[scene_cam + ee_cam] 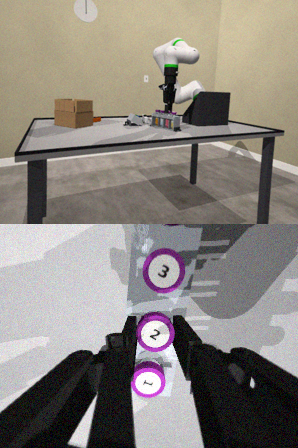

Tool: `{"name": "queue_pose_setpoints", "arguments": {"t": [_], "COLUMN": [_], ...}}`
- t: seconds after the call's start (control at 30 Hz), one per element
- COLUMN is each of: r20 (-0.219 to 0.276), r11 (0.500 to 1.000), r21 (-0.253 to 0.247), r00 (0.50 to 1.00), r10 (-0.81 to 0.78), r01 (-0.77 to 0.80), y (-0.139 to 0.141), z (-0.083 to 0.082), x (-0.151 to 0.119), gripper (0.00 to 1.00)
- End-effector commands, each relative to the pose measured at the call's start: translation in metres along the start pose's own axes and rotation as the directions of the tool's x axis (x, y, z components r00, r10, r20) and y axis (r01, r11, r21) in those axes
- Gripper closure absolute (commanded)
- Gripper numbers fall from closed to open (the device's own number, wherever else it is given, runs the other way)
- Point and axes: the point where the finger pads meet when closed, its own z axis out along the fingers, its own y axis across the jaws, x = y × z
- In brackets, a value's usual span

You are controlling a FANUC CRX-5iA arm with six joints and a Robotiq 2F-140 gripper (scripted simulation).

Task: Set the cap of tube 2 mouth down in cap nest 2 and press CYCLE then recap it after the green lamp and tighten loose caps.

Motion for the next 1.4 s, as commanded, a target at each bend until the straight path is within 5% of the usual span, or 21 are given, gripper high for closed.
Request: {"name": "queue_pose_setpoints", "arguments": {"t": [0.0, 0.23, 0.27, 0.67, 0.77, 0.9, 1.37], "r20": [0.015, 0.016, 0.016, 0.016, 0.013, 0.012, 0.012], "r11": [0.981, 0.969, 0.969, 0.969, 1.0, 0.992, 0.992], "r21": [-0.009, -0.008, -0.008, -0.008, -0.011, -0.013, -0.013], "r00": [0.981, 0.969, 0.969, 0.969, 1.0, 0.992, 0.992], "r10": [-0.193, -0.245, -0.245, -0.245, 0.002, 0.129, 0.129], "r01": [0.193, 0.245, 0.245, 0.245, -0.002, -0.129, -0.129], "y": [-0.0008, -0.0009, -0.0009, -0.0009, -0.001, -0.0011, -0.0014], "z": [-0.0008, -0.0007, -0.001, -0.001, -0.0025, -0.0041, -0.0081], "x": [0.0, 0.0, 0.0, 0.0, 0.0, 0.0, -0.0001], "gripper": [0.7, 0.7, 0.59, 0.59, 0.59, 0.59, 0.59]}}
